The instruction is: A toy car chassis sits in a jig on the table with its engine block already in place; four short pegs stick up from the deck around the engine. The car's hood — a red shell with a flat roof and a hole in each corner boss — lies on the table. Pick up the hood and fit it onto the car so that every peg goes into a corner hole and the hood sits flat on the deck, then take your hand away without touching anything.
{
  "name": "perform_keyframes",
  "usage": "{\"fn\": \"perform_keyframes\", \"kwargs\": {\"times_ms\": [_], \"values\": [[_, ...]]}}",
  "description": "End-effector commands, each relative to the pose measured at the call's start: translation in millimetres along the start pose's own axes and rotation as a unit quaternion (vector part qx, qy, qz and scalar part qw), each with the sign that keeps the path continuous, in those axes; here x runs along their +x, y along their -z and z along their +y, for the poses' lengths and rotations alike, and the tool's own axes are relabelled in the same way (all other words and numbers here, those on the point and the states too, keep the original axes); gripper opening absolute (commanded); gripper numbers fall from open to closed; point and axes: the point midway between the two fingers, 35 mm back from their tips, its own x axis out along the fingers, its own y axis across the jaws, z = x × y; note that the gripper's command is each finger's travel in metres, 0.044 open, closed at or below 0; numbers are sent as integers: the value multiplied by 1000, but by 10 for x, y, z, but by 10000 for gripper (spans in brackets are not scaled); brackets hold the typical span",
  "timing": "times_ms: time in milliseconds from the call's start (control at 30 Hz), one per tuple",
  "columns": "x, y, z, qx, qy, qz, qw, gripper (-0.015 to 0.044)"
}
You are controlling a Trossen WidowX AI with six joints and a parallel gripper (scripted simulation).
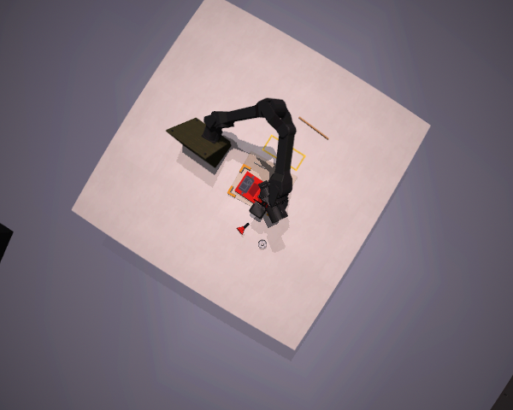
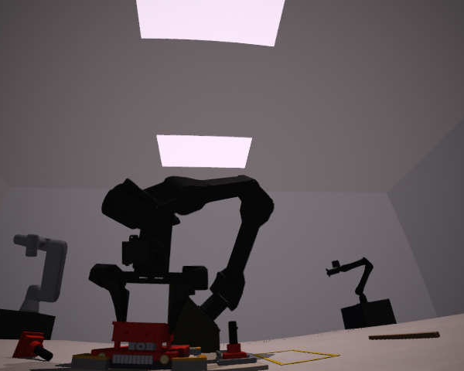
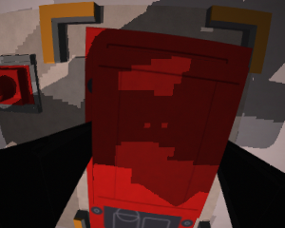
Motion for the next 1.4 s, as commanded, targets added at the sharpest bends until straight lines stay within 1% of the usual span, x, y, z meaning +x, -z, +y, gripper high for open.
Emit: {"fn": "perform_keyframes", "kwargs": {"times_ms": [0, 667, 1200, 1233, 1367], "values": [[25, 2, 3, 2, -1, 0, 1000, 0], [62, 4, 2, -1, 0, 0, 1000, 0], [70, 5, 2, -1, 0, 0, 1000, 420], [70, 5, 2, -1, 0, 0, 1000, 440], [33, -2, -1, -1, 0, 1, 1000, 440]]}}
